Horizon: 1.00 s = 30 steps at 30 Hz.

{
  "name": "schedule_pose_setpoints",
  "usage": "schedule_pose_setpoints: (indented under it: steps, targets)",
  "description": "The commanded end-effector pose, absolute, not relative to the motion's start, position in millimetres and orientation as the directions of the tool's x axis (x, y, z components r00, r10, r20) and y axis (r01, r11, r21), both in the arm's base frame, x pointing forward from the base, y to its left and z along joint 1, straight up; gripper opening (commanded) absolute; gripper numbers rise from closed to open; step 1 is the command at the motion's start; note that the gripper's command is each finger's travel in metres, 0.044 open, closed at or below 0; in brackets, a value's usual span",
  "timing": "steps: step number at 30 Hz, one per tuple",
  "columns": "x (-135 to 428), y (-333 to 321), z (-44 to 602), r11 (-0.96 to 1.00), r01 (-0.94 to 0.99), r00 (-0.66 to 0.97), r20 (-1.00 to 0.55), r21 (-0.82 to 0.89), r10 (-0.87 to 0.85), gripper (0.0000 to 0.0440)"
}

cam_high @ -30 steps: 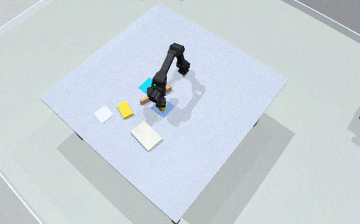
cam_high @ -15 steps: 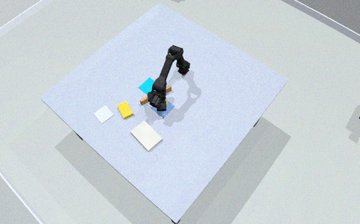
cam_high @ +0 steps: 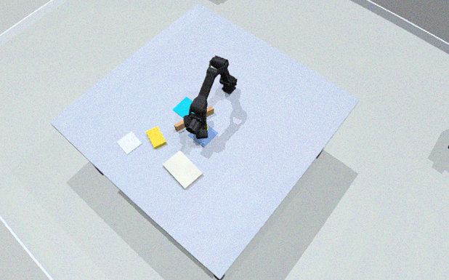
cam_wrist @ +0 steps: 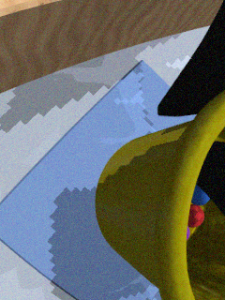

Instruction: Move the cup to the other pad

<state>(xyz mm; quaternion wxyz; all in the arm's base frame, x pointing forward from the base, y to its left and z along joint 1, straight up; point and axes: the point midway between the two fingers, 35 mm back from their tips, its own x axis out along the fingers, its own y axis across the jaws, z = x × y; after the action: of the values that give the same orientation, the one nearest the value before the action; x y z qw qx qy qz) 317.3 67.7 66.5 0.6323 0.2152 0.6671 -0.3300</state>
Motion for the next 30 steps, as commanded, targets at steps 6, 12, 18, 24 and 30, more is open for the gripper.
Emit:
schedule_pose_setpoints:
  steps: [6, 12, 18, 24, 30]
  targets:
    - [314, 60, 88, 0.673, 0.725, -0.088, -0.989, -0.147, -0.121, 0.0000]
    - [311, 52, 110, 0.640, 0.759, -0.067, -0.992, -0.118, -0.104, 0.0007]
    - [311, 41, 131, 0.598, 0.797, -0.037, -0.995, -0.084, -0.091, 0.0010]
    - [314, 28, 146, 0.552, 0.832, -0.003, -0.997, -0.048, -0.083, 0.0002]
    - [318, 11, 155, 0.507, 0.862, 0.034, -0.996, -0.012, -0.083, 0.0000]
